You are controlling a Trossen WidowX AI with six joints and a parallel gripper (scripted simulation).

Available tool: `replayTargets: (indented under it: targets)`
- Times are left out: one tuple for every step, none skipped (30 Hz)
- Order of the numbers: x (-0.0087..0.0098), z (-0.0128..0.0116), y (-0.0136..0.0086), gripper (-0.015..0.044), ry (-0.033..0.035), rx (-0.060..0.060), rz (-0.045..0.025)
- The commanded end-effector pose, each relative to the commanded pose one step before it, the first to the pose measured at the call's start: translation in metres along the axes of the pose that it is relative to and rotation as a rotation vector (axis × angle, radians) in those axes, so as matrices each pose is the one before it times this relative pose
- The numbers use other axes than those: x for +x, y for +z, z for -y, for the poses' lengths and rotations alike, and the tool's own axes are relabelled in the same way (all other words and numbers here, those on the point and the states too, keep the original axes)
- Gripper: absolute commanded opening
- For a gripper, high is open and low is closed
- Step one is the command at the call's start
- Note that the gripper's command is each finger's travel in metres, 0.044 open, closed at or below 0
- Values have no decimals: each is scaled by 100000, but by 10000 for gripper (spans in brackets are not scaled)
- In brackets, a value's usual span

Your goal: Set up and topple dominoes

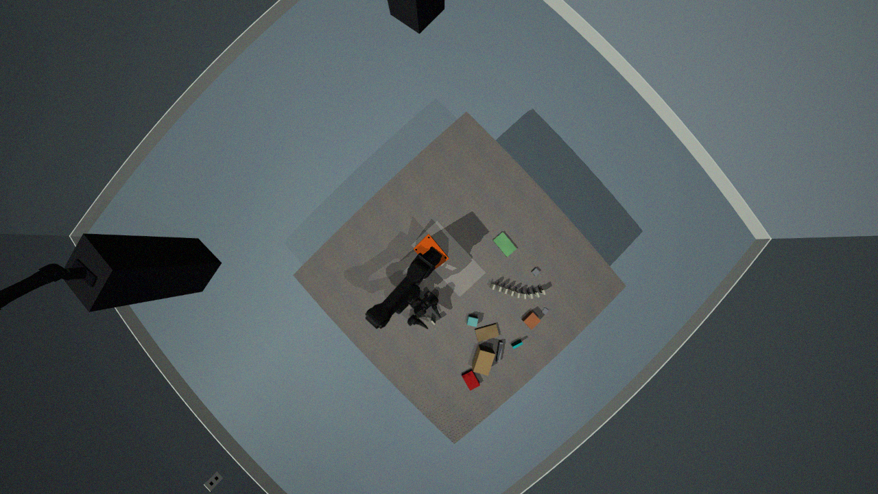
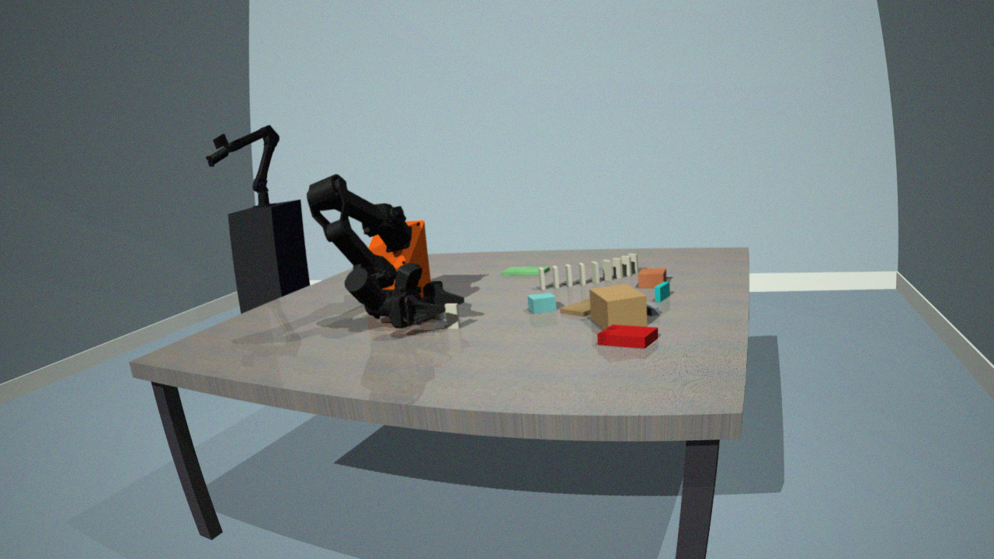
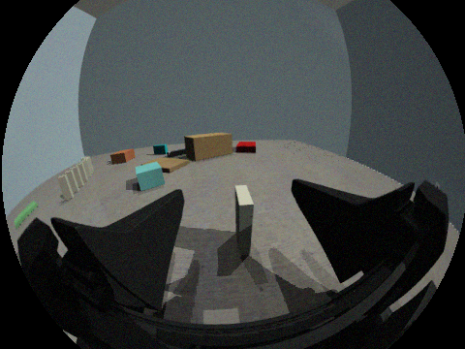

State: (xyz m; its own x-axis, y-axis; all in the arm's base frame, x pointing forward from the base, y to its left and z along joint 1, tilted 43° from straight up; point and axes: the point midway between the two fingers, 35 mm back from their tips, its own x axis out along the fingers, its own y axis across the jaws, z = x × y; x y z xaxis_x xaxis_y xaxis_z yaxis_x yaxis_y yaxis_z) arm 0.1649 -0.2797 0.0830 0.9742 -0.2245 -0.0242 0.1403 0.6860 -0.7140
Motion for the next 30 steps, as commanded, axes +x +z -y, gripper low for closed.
replayTargets:
  targets:
    - [56, 268, 1975, 440, -4, -730, 272]
    - [-3, 44, 824, 440, -62, 83, -71]
    - [-19, -3, 810, 440, -64, 87, -69]
    - [-29, -37, 661, 440, -54, 75, -57]
    - [-23, -37, 390, 440, -33, 46, -34]
    - [-8, -15, 129, 440, -11, 16, -11]
    - [0, 0, 0, 440, 0, 0, 0]
    - [46, 3, -16, 440, 8, 69, -101]
    - [138, 9, -46, 440, 29, 206, -305]
    - [231, 11, -75, 440, 61, 337, -519]
    - [324, 9, -101, 440, 112, 458, -746]
    - [417, 0, -123, 440, 189, 564, -993]
    - [507, -18, -138, 440, 298, 643, -1255]
    - [560, -41, -136, 440, 414, 654, -1446]
    - [559, -64, -119, 440, 504, 592, -1511]
    - [556, -86, -101, 440, 591, 525, -1570]
    - [879, -106, 546, 440, 1676, -951, 1129]
    - [1051, -106, 1036, 440, 2291, -1985, 3251]
    - [606, 59, 180, 440, 703, -429, -378]
    - [398, 84, -69, 440, 230, 19, -1357]
    - [420, 96, -134, 440, 210, 96, -1895]
    - [444, 87, -124, 440, 295, 44, -2068]
    - [436, 72, -103, 440, 368, -19, -2108]
    - [426, 57, -82, 440, 438, -85, -2142]
    - [415, 42, -61, 440, 506, -153, -2174]
    - [402, 28, -40, 440, 573, -224, -2203]
    - [362, 9, -89, 440, 605, -494, -2394]
    - [533, -147, 539, 440, 2102, 2198, 1236]
    - [796, -199, 570, 440, 2827, 2123, -25]
    - [474, -18, -339, 440, 890, -1993, -5128]
